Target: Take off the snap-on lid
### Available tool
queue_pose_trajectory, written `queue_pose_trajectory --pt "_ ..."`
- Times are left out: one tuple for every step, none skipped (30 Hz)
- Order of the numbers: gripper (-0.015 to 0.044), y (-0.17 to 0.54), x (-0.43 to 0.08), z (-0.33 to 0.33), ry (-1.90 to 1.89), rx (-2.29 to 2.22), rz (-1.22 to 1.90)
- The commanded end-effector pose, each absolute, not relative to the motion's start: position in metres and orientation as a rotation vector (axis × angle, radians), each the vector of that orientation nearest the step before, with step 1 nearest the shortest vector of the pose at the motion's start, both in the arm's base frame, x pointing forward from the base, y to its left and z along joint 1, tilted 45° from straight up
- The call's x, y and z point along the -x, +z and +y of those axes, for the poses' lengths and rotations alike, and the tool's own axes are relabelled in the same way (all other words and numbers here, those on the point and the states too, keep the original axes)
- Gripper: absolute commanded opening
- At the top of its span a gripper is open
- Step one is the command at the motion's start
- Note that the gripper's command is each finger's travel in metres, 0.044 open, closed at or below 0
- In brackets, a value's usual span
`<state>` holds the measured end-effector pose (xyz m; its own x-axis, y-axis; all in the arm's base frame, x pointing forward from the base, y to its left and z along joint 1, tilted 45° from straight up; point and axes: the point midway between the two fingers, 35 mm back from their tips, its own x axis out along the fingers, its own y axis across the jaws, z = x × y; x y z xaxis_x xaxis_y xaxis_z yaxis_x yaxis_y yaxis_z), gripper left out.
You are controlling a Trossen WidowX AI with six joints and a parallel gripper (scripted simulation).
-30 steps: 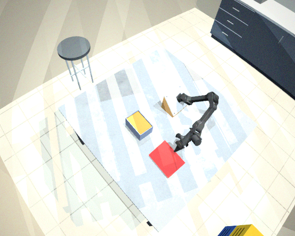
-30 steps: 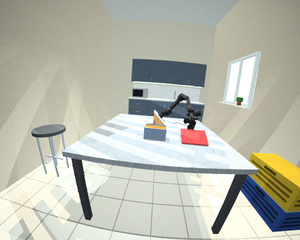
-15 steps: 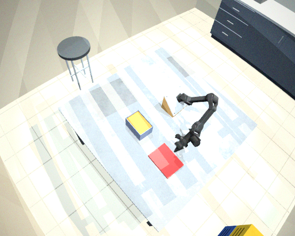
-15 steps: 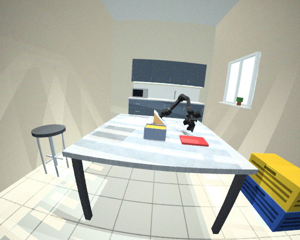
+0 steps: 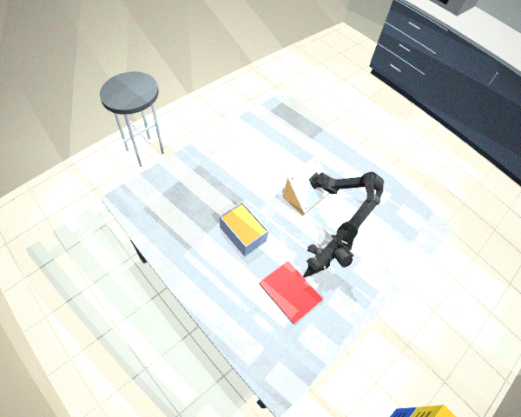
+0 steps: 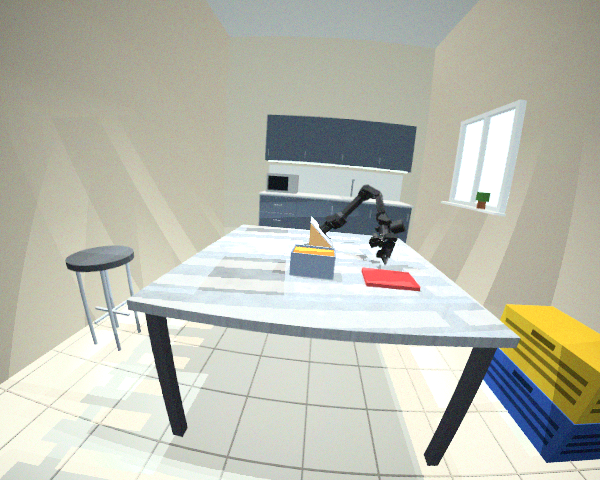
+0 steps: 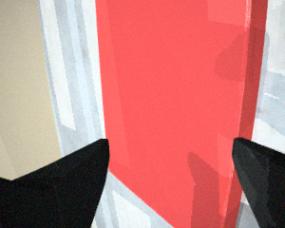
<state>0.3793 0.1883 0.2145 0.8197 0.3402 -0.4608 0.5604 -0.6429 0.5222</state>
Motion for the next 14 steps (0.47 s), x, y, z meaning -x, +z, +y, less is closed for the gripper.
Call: queue_pose_trajectory --pt "0.0406 0.215 -0.373 0.189 -0.432 -2.324 0.657" --pt "0.0433 0.215 -0.371 0.19 -0.432 -2.324 0.657" --pt "0.044 0.215 -0.369 0.19 -0.432 -2.324 0.657" --pt "0.044 0.215 -0.367 0.19 -0.432 -2.324 0.657" --pt "0.044 0.215 -0.365 0.191 -0.432 -2.324 0.657" --pt "0.044 0.215 -0.363 0.191 -0.432 -2.324 0.657" --pt "0.044 0.215 -0.361 0.191 -0.433 -2.324 0.657" --pt "0.044 0.215 -0.359 0.192 -0.433 -2.324 0.657" --pt "0.044 0.215 -0.357 0.192 -0.433 -2.324 0.657" --pt "0.044 0.215 -0.355 0.192 -0.433 -2.324 0.658" --pt "0.044 0.215 -0.353 0.192 -0.433 -2.324 0.658" --pt "0.044 0.215 -0.351 0.193 -0.433 -2.324 0.658" --pt "0.044 0.215 -0.349 0.193 -0.433 -2.324 0.658" --pt "0.044 0.215 -0.347 0.193 -0.433 -2.325 0.658"
